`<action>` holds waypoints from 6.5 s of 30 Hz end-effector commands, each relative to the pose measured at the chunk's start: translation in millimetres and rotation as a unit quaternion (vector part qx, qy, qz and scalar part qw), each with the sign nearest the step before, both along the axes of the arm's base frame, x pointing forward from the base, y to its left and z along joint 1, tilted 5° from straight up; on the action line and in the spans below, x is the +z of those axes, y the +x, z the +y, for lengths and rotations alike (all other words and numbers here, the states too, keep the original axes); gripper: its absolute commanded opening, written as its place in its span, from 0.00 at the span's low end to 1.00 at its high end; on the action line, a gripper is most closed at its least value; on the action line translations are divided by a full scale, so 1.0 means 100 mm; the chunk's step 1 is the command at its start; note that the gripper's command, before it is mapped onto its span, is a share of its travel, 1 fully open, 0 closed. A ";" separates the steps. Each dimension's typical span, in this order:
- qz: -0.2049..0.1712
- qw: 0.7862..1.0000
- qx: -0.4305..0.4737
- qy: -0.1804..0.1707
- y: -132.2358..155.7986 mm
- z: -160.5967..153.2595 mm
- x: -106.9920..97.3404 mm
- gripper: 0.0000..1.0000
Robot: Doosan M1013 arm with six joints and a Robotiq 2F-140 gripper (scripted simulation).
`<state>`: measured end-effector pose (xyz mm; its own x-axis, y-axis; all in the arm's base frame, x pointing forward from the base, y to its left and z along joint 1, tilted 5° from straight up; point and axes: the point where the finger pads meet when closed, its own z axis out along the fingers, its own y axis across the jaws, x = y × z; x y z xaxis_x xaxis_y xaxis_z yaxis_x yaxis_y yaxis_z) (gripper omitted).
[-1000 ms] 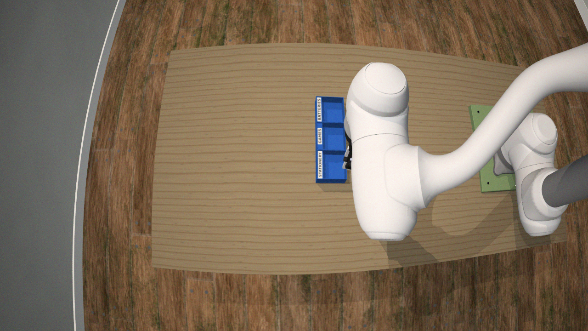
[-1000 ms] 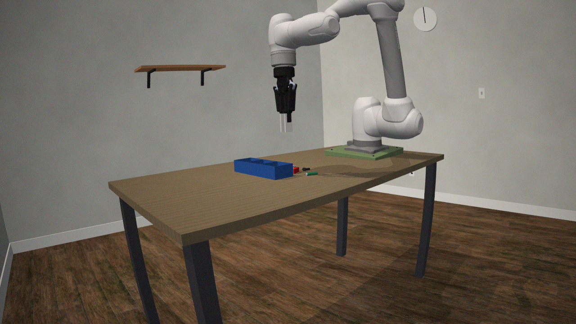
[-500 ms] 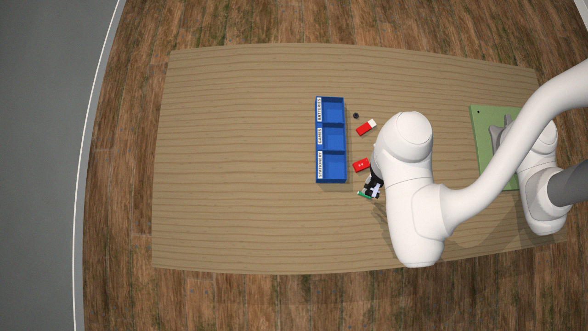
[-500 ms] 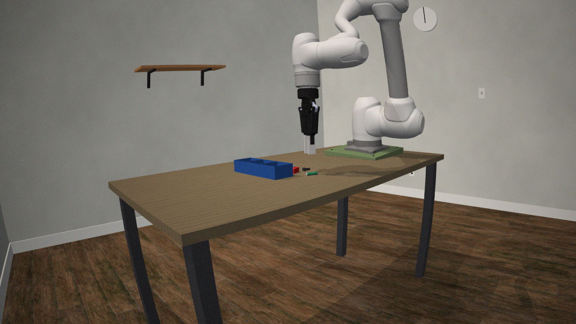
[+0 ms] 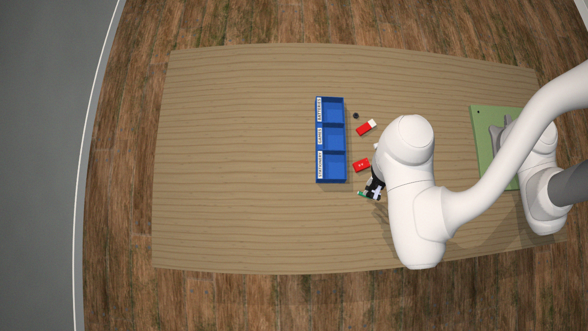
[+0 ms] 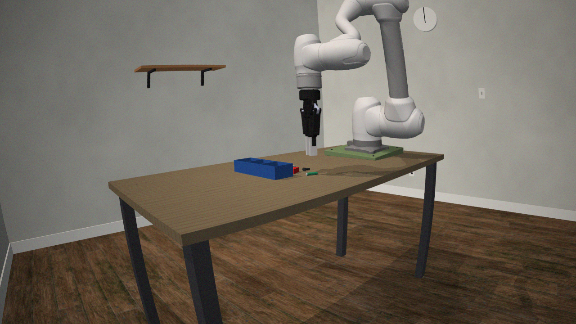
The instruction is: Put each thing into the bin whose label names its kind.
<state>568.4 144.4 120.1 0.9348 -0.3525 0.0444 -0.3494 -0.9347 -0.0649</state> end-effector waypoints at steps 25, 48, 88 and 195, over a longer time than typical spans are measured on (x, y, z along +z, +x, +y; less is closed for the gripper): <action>0.000 1.000 0.000 0.000 0.03 0.01 -0.28 0.15; 0.000 1.000 0.000 0.000 0.05 0.02 -0.70 0.15; 0.000 1.000 0.000 0.000 0.05 0.02 -0.70 0.03; 0.026 0.823 -0.566 0.037 0.93 -2.46 -0.09 0.03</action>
